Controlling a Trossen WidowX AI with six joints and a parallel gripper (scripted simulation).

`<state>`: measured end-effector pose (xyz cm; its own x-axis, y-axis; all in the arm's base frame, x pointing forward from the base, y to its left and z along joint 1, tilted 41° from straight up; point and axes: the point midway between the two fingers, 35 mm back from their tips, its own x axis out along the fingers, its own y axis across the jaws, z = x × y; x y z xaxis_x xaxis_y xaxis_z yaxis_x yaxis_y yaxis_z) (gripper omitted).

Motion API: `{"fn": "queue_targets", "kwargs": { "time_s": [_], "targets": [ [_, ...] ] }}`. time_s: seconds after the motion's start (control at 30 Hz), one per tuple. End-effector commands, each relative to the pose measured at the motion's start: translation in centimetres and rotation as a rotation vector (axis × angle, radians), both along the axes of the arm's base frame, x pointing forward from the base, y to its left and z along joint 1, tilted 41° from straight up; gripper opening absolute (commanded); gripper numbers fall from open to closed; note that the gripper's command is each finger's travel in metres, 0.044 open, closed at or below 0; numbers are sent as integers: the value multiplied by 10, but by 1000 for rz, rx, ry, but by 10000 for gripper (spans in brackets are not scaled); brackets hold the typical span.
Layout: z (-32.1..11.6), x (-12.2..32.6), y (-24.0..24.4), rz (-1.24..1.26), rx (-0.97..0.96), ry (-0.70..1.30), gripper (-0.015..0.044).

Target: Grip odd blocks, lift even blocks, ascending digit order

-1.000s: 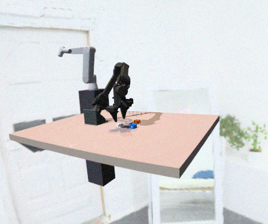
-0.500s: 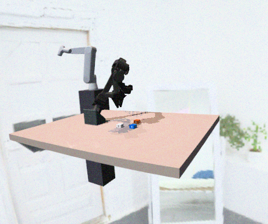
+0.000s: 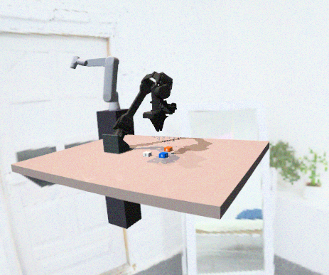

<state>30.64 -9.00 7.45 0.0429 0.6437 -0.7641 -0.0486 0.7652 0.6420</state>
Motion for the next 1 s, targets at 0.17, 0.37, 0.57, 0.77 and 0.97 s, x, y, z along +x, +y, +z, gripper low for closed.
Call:
{"fn": "queue_targets", "kwargs": {
  "time_s": [0.17, 0.37, 0.57, 0.77, 0.97],
  "targets": [
    [-23, 16, 22, -13, 3, 4, 225],
    [-57, 16, 54, -13, 7, 3, 382],
    [-60, 16, 56, -13, 7, 3, 400],
    [-68, 17, 63, -13, 7, 3, 400],
    [-75, 17, 69, -13, 8, 3, 400]
  ]
}}
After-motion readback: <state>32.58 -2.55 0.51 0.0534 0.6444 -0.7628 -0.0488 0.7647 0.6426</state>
